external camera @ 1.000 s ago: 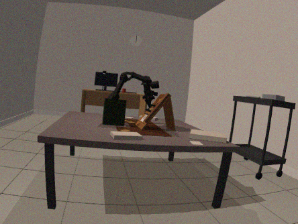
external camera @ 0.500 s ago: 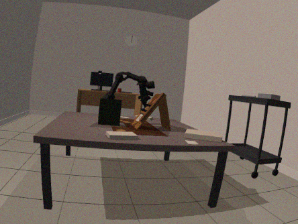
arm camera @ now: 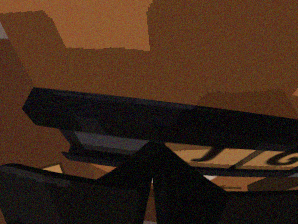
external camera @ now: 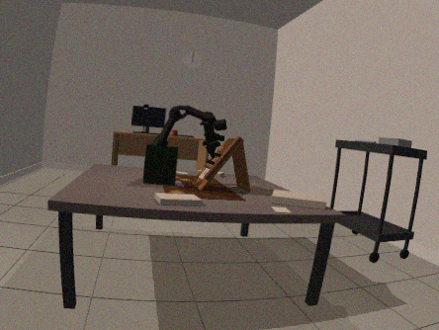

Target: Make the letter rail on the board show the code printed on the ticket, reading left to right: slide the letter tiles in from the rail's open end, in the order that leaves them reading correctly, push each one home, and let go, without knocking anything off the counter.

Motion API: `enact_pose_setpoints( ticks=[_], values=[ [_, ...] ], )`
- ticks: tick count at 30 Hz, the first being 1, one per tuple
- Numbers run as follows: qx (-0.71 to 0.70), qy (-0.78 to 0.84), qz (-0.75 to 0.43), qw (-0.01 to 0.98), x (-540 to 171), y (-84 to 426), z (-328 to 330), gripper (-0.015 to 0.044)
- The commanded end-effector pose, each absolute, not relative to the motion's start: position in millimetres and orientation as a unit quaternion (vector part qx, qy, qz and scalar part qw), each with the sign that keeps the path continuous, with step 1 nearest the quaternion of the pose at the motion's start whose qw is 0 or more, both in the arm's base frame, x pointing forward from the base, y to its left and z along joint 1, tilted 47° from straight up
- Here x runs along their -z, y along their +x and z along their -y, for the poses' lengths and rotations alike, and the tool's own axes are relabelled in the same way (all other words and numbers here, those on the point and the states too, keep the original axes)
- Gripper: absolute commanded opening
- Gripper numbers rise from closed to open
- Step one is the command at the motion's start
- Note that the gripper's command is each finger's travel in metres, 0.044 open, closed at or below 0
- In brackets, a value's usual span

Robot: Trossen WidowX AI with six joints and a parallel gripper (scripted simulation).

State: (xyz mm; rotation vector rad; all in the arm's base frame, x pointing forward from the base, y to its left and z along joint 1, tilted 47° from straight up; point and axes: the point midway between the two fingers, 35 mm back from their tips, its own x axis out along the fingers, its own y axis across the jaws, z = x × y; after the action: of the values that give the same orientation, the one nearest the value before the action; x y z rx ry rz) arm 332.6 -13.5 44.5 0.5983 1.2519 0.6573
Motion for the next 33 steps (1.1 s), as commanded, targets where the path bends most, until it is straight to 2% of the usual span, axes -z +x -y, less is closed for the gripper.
enact_pose_setpoints(
  ticks=[1, 33],
  values=[
    [-0.299, 0.27, -0.565, 0.72, -43.6, 333.3, 14.8, 0.0],
    [-0.299, 0.27, -0.565, 0.72, -37.6, 333.9, 20.6, 0.0]
  ],
)
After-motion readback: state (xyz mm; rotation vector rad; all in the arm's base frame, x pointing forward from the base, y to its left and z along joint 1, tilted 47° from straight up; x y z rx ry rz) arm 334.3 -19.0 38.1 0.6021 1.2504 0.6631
